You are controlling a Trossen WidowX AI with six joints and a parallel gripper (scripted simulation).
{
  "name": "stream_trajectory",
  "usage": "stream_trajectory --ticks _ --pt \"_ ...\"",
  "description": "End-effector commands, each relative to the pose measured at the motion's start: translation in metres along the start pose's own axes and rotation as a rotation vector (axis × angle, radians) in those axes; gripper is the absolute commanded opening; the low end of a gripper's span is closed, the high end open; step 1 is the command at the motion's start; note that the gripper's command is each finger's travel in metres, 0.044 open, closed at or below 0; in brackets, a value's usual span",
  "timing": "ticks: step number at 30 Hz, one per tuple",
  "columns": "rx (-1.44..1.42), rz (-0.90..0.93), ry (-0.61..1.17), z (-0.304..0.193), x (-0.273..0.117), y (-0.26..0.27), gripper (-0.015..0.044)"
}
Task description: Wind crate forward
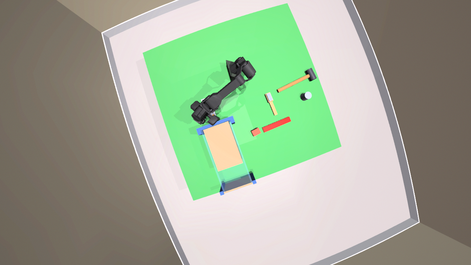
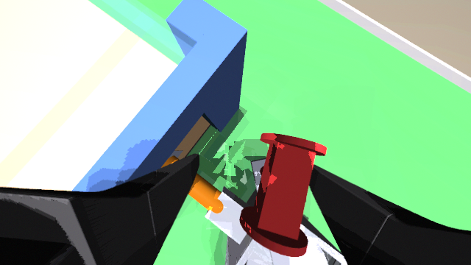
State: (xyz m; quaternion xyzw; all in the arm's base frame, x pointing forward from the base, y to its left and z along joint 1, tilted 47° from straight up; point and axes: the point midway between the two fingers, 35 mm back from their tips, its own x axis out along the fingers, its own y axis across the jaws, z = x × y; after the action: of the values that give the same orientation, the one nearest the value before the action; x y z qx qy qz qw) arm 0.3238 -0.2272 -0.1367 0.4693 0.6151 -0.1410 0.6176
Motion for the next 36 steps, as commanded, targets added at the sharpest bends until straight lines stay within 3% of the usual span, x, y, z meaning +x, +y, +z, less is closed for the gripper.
stream_trajectory --ticks 1,10,14,20,24,26,32,36 --pt "0.001 0.003 0.001 0.001 -0.002 0.000 0.0440" --pt "0.000 -0.002 0.000 0.028 -0.059 -0.002 0.0440" --pt "0.000 -0.002 0.000 0.028 -0.061 -0.003 0.0440" --pt "0.002 -0.004 0.001 0.017 -0.111 -0.010 0.0440" --pt "0.002 -0.004 0.002 0.015 -0.119 -0.011 0.0440" --pt "0.014 -0.005 0.038 0.008 -0.112 -0.020 0.0440" --pt "0.028 0.041 0.337 -0.065 -0.148 -0.080 0.0440" --pt "0.027 0.057 0.372 -0.074 -0.153 -0.084 0.0440"
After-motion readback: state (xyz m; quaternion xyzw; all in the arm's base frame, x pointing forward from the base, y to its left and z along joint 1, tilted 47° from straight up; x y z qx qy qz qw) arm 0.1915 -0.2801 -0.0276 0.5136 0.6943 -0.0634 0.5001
